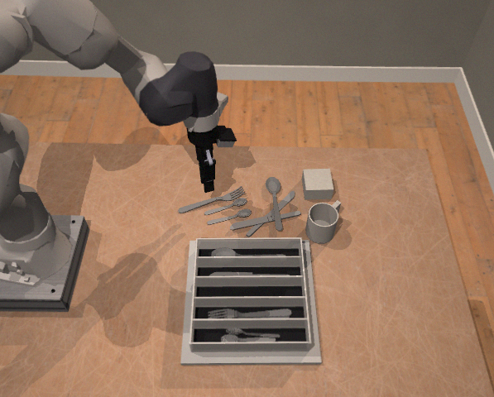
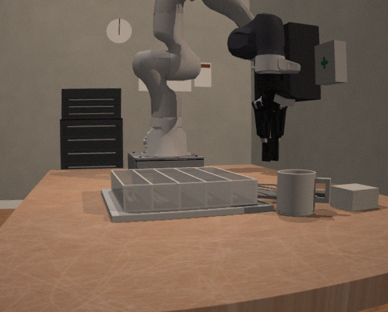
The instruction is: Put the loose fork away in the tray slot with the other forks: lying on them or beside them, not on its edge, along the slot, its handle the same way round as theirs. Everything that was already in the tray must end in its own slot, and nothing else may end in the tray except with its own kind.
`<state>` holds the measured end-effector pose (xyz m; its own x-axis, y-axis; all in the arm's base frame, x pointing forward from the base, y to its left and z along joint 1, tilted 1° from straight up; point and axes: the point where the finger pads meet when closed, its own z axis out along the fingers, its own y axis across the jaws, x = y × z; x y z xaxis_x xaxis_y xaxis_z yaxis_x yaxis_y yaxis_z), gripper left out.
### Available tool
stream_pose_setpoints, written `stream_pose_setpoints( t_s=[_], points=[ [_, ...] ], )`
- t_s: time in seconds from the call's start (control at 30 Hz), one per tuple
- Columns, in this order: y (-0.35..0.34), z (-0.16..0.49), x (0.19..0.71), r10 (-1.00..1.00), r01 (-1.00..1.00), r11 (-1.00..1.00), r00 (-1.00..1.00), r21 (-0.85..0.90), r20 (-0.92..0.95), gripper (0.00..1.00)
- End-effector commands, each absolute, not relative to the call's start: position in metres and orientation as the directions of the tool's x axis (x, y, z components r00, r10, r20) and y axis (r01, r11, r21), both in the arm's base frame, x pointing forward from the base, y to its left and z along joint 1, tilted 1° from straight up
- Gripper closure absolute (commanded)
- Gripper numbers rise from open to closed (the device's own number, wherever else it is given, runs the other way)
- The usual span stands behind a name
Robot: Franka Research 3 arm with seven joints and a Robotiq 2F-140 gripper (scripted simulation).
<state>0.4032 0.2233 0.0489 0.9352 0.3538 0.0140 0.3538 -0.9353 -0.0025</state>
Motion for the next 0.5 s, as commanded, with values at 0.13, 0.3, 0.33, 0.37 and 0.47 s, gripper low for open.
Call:
stream_pose_setpoints(
  t_s=[0.13,0.3,0.33,0.37,0.47],
  points=[
    [0.223,0.043,0.403,0.356,0.356,-0.934,0.934,-0.003,0.015,0.74],
    [0.223,0.037,0.404,0.356,0.356,-0.934,0.934,-0.003,0.015,0.74],
    [0.223,0.036,0.404,0.356,0.356,-0.934,0.934,-0.003,0.015,0.74],
    [0.223,0.035,0.404,0.356,0.356,-0.934,0.934,-0.003,0.015,0.74],
    [0.223,0.03,0.404,0.356,0.356,-0.934,0.934,-0.003,0.015,0.74]
  ],
)
